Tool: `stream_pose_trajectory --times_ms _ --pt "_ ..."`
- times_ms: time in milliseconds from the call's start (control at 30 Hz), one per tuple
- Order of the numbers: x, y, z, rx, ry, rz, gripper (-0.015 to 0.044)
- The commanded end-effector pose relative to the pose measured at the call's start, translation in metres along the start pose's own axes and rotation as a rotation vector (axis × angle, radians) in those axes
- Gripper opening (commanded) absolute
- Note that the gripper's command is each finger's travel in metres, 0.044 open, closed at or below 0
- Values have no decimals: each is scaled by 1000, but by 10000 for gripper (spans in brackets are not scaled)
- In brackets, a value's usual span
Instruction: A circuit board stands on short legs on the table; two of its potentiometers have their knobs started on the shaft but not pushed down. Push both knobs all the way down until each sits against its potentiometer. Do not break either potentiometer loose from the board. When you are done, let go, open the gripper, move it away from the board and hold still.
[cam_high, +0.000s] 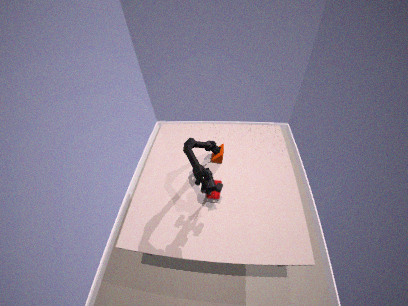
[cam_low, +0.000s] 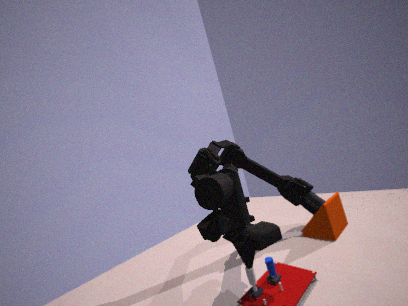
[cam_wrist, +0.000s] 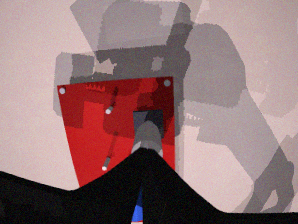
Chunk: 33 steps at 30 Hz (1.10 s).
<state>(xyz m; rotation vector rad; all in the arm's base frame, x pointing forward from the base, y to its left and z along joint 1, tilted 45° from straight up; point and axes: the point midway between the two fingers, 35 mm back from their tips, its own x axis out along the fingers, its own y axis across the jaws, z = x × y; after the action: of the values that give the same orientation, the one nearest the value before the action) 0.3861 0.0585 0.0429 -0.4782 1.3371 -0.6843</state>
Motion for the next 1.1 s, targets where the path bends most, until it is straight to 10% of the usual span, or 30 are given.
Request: stream_pose_trajectory --times_ms 0,1067 --pt "3 -2 1 4 1 -2 0" --pt "9 -2 1 4 1 -3 0"
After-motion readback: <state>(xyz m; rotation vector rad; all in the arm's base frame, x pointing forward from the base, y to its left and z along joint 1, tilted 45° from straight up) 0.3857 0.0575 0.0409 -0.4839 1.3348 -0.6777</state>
